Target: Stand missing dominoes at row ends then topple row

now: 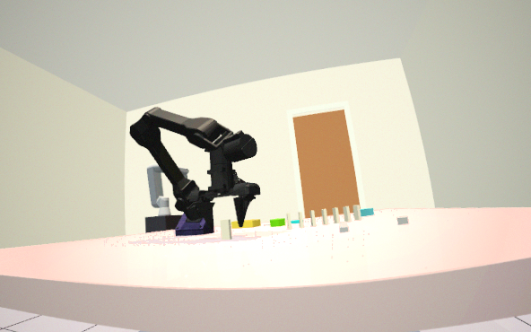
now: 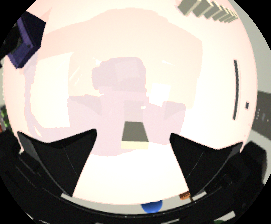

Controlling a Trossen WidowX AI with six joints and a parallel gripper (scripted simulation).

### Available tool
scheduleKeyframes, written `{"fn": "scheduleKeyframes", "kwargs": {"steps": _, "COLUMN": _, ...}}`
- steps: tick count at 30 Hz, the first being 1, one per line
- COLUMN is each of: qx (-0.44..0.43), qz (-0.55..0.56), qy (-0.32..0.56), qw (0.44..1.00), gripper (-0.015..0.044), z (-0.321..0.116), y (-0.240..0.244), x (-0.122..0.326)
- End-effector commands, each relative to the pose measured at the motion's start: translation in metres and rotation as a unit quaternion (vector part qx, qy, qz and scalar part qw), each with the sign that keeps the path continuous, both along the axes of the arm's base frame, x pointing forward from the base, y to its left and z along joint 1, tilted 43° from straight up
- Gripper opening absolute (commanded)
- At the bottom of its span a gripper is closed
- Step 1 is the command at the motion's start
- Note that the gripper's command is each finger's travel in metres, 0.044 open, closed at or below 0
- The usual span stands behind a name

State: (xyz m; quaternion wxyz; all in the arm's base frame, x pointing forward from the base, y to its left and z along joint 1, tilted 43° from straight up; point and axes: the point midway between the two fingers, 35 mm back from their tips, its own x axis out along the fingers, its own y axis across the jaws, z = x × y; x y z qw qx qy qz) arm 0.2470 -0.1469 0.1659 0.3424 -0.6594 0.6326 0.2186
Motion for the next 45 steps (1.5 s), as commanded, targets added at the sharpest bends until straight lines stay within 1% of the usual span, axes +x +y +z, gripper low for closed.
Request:
{"fn": "scheduleKeyframes", "kwargs": {"steps": 1, "qx": 0.002, "qz": 0.003, "qy": 0.002, "qw": 1.0, "gripper": 0.044, "z": -0.004, "y": -0.002, "x": 0.001}}
{"fn": "scheduleKeyframes", "kwargs": {"steps": 13, "qx": 0.002, "qz": 0.003, "qy": 0.002, "qw": 1.0, "gripper": 0.0125, "z": -0.004, "y": -0.002, "x": 0.001}}
{"fn": "scheduleKeyframes", "kwargs": {"steps": 14, "qx": 0.002, "qz": 0.003, "qy": 0.002, "qw": 1.0, "gripper": 0.0107, "z": -0.004, "y": -0.002, "x": 0.001}}
{"fn": "scheduleKeyframes", "kwargs": {"steps": 24, "qx": 0.003, "qz": 0.004, "qy": 0.002, "qw": 1.0, "gripper": 0.0107, "z": -0.003, "y": 0.0, "x": 0.001}}
{"fn": "scheduleKeyframes", "kwargs": {"steps": 26, "qx": 0.005, "qz": 0.01, "qy": 0.0, "qw": 1.0, "gripper": 0.0107, "z": 0.011, "y": 0.014, "x": 0.003}}
{"fn": "scheduleKeyframes", "kwargs": {"steps": 29, "qx": 0.008, "qz": 0.024, "qy": -0.005, "qw": 1.0, "gripper": 0.0107, "z": 0.044, "y": 0.047, "x": 0.001}}
{"fn": "scheduleKeyframes", "kwargs": {"steps": 32, "qx": 0.006, "qz": 0.039, "qy": -0.009, "qw": 0.999, "gripper": 0.0107, "z": 0.078, "y": 0.077, "x": -0.009}}
{"fn": "scheduleKeyframes", "kwargs": {"steps": 34, "qx": 0.004, "qz": 0.046, "qy": -0.012, "qw": 0.999, "gripper": 0.0107, "z": 0.092, "y": 0.088, "x": -0.016}}
{"fn": "scheduleKeyframes", "kwargs": {"steps": 42, "qx": 0.004, "qz": 0.047, "qy": -0.012, "qw": 0.999, "gripper": 0.0107, "z": 0.094, "y": 0.089, "x": -0.017}}
{"fn": "scheduleKeyframes", "kwargs": {"steps": 45, "qx": 0.015, "qz": 0.011, "qy": -0.042, "qw": 0.999, "gripper": 0.0107, "z": 0.085, "y": 0.1, "x": -0.005}}
